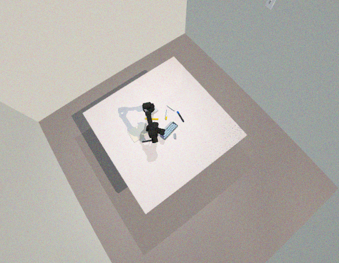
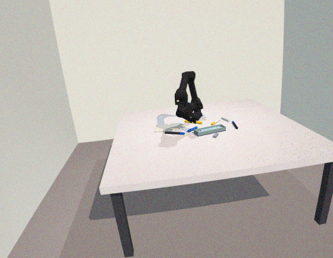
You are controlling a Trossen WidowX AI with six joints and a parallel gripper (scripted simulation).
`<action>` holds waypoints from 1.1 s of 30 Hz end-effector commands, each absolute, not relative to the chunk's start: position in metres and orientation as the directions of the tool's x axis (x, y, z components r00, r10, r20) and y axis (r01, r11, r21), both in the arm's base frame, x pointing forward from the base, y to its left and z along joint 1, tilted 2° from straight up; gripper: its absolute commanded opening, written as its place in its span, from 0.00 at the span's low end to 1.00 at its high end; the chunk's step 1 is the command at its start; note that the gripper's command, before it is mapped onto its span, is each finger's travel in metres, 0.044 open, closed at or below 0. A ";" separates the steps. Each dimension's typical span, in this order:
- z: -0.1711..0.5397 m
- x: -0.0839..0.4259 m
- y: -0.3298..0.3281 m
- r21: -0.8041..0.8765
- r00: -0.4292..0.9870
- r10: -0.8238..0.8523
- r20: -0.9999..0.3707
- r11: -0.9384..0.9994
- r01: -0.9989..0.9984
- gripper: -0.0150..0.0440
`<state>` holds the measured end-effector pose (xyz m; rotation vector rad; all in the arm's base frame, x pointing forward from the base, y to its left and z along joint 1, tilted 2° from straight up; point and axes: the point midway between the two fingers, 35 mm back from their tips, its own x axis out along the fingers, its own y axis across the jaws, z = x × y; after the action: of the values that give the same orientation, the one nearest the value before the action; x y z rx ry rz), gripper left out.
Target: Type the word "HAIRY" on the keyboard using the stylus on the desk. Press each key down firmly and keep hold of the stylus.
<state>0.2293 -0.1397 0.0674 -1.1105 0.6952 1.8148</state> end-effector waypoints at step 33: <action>0.040 0.229 -0.139 0.014 -0.220 0.394 -0.892 -0.463 -0.886 0.51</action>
<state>0.2288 -0.1400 0.0434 -1.1103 0.6944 1.8142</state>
